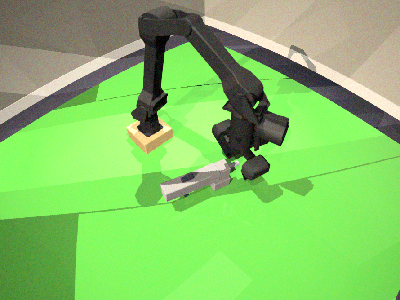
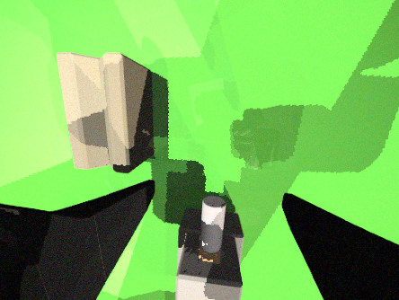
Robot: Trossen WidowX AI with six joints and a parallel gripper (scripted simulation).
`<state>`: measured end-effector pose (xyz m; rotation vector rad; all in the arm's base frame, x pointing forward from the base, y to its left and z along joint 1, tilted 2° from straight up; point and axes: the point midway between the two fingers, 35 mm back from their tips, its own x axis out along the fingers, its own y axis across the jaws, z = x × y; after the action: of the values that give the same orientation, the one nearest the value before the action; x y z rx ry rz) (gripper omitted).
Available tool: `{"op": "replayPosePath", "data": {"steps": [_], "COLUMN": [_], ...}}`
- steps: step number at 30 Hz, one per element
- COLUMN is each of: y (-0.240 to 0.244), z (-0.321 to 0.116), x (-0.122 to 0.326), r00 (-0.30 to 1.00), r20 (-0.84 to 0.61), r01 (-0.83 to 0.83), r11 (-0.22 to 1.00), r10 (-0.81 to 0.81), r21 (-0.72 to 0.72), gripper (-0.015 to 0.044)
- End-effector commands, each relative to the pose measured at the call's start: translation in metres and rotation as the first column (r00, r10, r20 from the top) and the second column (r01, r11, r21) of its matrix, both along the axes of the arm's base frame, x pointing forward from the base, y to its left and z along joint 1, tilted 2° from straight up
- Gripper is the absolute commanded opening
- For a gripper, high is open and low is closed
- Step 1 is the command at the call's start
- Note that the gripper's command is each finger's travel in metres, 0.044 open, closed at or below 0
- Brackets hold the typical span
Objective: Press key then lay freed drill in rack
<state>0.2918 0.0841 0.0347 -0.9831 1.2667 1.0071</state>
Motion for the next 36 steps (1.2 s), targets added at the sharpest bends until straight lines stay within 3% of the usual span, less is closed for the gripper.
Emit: {"op": "replayPosePath", "data": {"steps": [1, 10, 26, 36], "y": [-0.003, -0.005, -0.004, 0.0], "z": [-0.008, -0.018, -0.015, -0.015], "x": [-0.002, -0.003, -0.002, -0.001], "r00": [1.0, 1.0, 1.0, 1.0], "r20": [-0.004, -0.004, -0.003, -0.004], "r01": [-0.002, -0.002, 0.0, -0.002], "r11": [1.0, 1.0, 1.0, 1.0], "r10": [0.002, 0.002, 0.0, 0.002], "r21": [-0.005, -0.006, -0.001, -0.005], "gripper": [0.044, 0.044, 0.002, 0.0]}}
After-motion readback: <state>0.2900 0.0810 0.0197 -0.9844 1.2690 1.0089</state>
